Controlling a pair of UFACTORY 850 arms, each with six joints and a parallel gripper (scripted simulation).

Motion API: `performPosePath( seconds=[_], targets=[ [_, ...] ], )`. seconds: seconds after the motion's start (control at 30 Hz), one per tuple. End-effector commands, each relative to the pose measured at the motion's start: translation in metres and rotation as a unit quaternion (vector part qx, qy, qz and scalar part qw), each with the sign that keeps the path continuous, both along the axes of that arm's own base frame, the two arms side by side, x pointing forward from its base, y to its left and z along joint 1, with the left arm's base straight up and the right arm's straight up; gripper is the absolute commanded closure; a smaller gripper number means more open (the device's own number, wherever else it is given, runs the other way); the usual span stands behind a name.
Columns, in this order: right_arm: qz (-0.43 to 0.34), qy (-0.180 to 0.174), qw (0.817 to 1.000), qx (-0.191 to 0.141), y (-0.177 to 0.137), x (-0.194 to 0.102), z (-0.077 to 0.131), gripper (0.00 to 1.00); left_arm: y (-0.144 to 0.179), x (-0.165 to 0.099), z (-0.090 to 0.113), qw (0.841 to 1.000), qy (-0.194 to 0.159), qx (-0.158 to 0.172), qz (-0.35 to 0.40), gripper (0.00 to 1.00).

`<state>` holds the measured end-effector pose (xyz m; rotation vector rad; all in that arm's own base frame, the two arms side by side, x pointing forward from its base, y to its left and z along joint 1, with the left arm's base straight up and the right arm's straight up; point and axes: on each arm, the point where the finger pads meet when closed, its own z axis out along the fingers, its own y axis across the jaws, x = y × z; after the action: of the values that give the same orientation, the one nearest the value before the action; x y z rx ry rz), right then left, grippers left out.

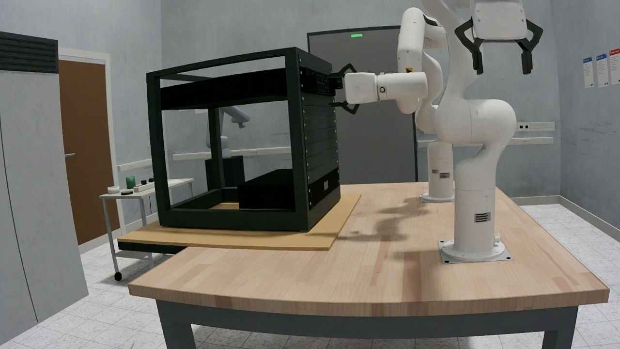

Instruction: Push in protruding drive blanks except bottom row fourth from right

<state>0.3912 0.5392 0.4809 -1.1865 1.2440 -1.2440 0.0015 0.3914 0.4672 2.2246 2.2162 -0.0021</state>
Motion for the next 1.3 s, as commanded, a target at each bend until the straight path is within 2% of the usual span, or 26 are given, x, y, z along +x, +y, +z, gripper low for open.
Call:
performPosePath(
  seconds=[0.0,0.7,0.73,1.27],
  targets=[
    [0.0,0.0,1.0,0.001,0.0001,0.0,0.0011,0.0,0.0004,0.0,0.0009,1.0,0.0,0.001,0.0,0.0],
    [0.0,0.0,1.0,0.001,0.0001,0.0,0.0011,0.0,0.0004,0.0,0.0009,1.0,0.0,0.001,0.0,0.0],
    [0.0,0.0,1.0,0.001,0.0001,0.0,0.0011,1.0,0.0004,0.0,0.0009,1.0,0.0,0.001,0.0,0.0],
    [0.0,0.0,1.0,0.001,0.0001,0.0,0.0011,1.0,0.0004,0.0,0.0009,1.0,0.0,0.001,0.0,0.0]
  ],
)
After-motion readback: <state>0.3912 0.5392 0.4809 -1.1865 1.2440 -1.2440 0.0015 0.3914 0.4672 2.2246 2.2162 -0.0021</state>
